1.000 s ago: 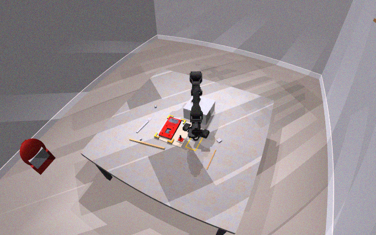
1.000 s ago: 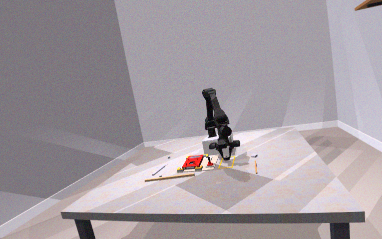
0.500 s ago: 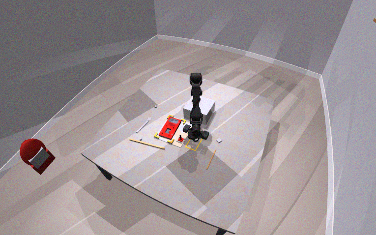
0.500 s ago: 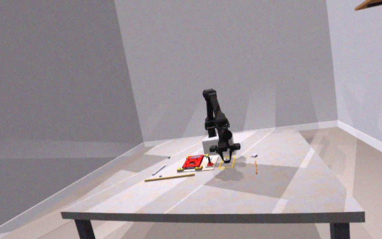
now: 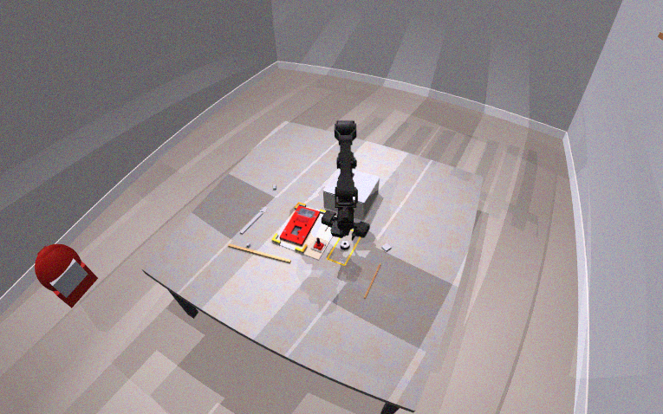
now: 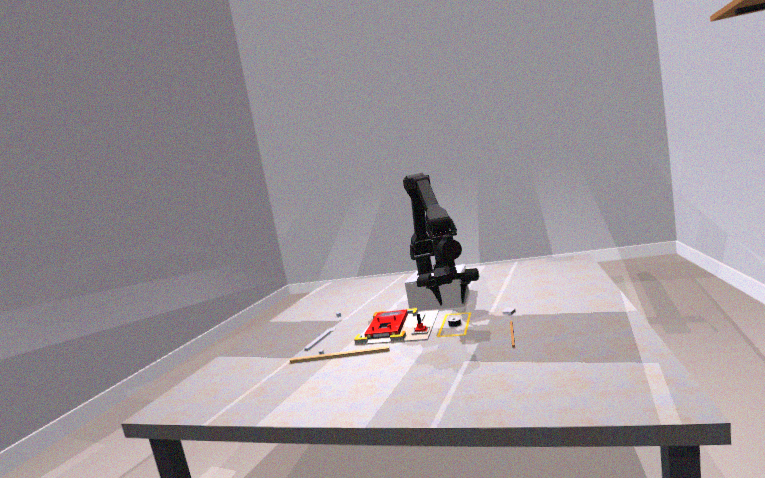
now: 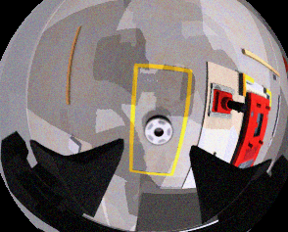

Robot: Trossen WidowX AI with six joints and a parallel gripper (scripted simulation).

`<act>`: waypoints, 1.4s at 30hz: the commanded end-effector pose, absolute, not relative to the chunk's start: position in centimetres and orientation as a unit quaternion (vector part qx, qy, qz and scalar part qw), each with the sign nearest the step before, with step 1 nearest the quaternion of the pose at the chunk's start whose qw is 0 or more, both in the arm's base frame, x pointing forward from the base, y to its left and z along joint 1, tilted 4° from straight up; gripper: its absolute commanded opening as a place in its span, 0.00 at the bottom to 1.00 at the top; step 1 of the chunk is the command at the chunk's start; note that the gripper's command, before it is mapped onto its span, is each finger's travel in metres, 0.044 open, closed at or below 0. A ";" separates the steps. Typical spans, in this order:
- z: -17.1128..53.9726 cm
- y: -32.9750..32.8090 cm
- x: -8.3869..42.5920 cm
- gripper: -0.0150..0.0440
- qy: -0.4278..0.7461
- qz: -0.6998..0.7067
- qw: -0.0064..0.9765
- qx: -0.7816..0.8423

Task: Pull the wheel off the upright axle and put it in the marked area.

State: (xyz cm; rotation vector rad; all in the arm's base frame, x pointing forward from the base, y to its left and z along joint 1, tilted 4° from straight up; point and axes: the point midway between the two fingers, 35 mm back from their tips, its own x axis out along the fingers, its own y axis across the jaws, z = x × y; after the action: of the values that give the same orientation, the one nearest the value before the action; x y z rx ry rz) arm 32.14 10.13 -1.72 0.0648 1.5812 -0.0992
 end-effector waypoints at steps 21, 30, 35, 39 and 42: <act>3.5 7.5 23.6 1.00 0.720 -0.048 0.692 0.028; 3.5 7.5 23.6 1.00 0.720 -0.048 0.692 0.028; 3.5 7.5 23.6 1.00 0.720 -0.048 0.692 0.028; 3.5 7.5 23.6 1.00 0.720 -0.048 0.692 0.028; 3.5 7.5 23.6 1.00 0.720 -0.048 0.692 0.028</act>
State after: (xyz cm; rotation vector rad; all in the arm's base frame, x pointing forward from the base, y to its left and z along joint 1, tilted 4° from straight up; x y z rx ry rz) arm 23.67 7.46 3.52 0.0560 1.6048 -0.1053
